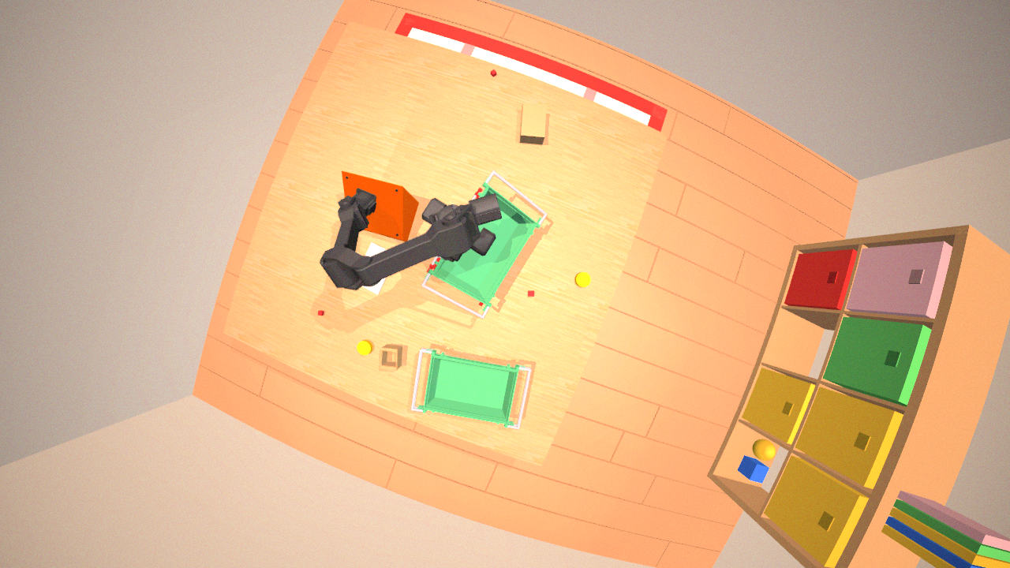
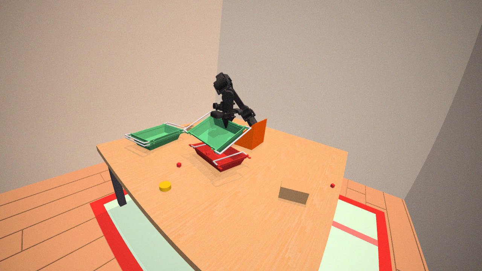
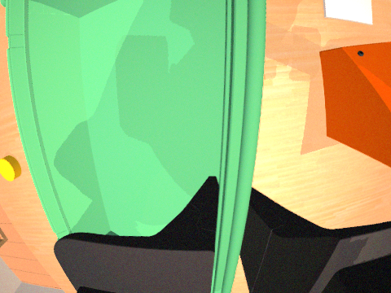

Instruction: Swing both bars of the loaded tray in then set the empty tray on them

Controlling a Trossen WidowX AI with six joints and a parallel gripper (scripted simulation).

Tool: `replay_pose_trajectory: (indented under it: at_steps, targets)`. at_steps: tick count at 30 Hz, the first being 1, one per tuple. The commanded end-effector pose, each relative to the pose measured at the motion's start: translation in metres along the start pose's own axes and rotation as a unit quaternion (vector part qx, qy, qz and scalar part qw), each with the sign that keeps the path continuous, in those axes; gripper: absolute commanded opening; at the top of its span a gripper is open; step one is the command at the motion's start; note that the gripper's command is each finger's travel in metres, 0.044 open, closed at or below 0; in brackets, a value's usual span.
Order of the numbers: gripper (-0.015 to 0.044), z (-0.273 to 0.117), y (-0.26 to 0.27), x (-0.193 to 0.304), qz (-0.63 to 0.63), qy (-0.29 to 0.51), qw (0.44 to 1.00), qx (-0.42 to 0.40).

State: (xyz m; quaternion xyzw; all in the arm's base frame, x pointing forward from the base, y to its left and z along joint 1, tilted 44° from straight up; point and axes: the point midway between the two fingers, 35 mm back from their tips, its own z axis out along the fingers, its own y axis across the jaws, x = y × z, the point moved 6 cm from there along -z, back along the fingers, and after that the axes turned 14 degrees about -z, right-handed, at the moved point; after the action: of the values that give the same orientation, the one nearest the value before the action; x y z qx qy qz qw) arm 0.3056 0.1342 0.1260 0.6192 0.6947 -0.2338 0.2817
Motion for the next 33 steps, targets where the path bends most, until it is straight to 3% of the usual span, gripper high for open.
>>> replay_pose_trajectory:
  at_steps: [1,33]
  targets:
    - [0.0000,-0.003,0.000,0.001,0.000,-0.002,1.000,-0.008]
    - [0.0000,0.042,-0.004,0.002,0.000,-0.003,1.000,-0.009]
